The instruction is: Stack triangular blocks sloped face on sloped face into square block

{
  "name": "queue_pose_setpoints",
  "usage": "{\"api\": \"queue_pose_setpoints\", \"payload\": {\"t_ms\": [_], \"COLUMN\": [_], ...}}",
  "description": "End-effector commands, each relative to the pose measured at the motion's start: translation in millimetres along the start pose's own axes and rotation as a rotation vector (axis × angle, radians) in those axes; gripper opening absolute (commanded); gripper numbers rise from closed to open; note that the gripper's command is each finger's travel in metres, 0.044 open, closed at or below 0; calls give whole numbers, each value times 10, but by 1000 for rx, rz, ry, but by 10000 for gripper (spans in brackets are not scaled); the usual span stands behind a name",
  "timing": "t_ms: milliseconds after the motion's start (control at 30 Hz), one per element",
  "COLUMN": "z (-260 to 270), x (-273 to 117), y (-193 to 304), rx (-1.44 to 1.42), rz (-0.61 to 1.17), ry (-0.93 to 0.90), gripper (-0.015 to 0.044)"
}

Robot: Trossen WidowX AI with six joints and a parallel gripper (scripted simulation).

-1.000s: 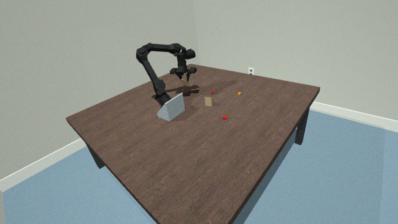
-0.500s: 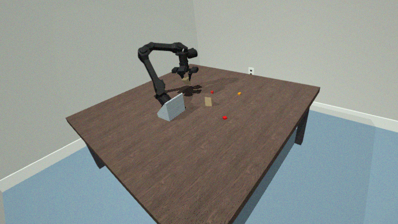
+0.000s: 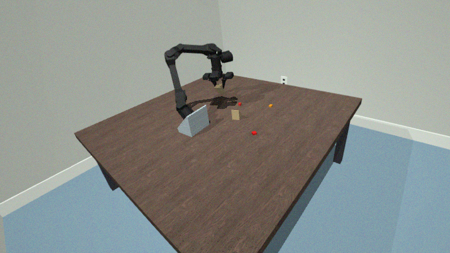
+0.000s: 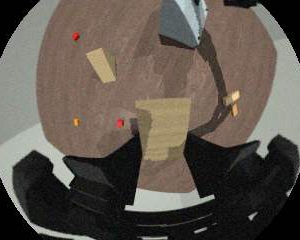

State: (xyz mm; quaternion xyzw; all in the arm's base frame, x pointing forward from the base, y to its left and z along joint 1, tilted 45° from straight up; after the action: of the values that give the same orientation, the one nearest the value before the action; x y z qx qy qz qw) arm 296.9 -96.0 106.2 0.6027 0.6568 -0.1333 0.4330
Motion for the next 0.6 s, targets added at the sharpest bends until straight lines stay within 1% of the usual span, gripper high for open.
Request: {"api": "queue_pose_setpoints", "payload": {"t_ms": [0,567], "z": [196,892], "x": [-42,-222], "y": [-70,-449], "rx": [7,5], "rz": [-8,-10], "ry": [2,8], "gripper": [0,0]}}
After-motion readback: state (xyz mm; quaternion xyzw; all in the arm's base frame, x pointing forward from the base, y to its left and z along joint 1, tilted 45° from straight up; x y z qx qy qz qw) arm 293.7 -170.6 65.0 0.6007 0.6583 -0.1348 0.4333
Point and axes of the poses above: the point midway between the two fingers, 35 mm back from their tips, its own x axis out along the fingers, its own z axis across the jaws, y = z × x, the point moved 4 cm from there along -x, back along the fingers, and after that the axes turned 6 degrees about -x, right-handed, at the moved point
